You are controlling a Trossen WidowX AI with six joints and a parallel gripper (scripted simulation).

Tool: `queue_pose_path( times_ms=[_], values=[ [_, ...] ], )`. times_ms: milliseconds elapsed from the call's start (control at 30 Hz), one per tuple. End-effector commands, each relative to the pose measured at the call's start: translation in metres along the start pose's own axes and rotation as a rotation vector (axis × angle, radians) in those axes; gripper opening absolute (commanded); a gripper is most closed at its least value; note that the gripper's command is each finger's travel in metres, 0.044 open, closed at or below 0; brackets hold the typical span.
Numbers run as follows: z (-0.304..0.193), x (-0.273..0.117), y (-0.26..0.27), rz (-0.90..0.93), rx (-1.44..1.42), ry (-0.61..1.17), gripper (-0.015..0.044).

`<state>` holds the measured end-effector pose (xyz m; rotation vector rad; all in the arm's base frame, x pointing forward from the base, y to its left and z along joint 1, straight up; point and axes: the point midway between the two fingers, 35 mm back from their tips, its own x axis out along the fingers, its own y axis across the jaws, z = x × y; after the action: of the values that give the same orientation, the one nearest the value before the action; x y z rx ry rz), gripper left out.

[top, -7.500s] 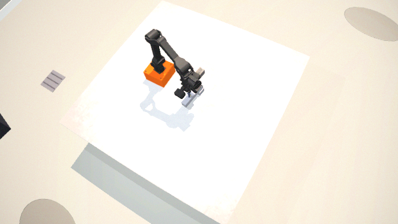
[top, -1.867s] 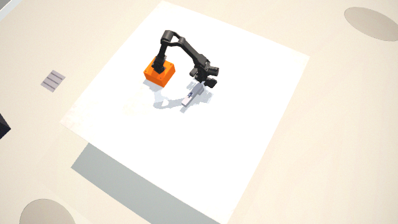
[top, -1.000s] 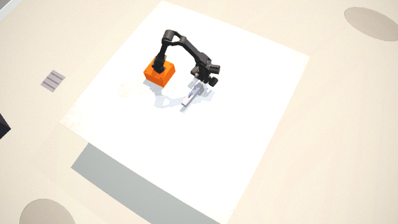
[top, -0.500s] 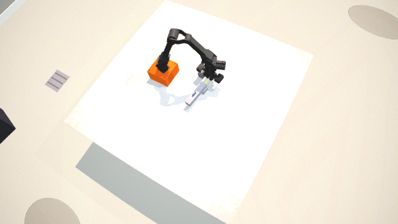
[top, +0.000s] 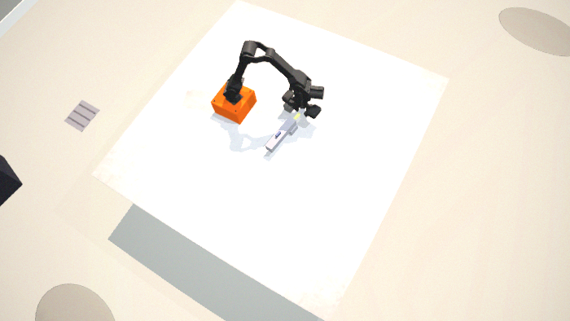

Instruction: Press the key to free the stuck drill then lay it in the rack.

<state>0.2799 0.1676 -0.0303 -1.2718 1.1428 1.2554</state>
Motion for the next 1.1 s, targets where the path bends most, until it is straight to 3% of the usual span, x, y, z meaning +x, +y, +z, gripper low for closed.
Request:
queue_pose_path(
  times_ms=[0,133,1067],
  values=[
    [-0.002,0.001,0.0,-0.001,-0.002,0.001,0.0341],
    [-0.004,0.001,-0.001,-0.001,-0.002,0.0,0.044],
    [-0.016,0.005,-0.002,-0.001,-0.002,0.001,0.044]
  ],
)
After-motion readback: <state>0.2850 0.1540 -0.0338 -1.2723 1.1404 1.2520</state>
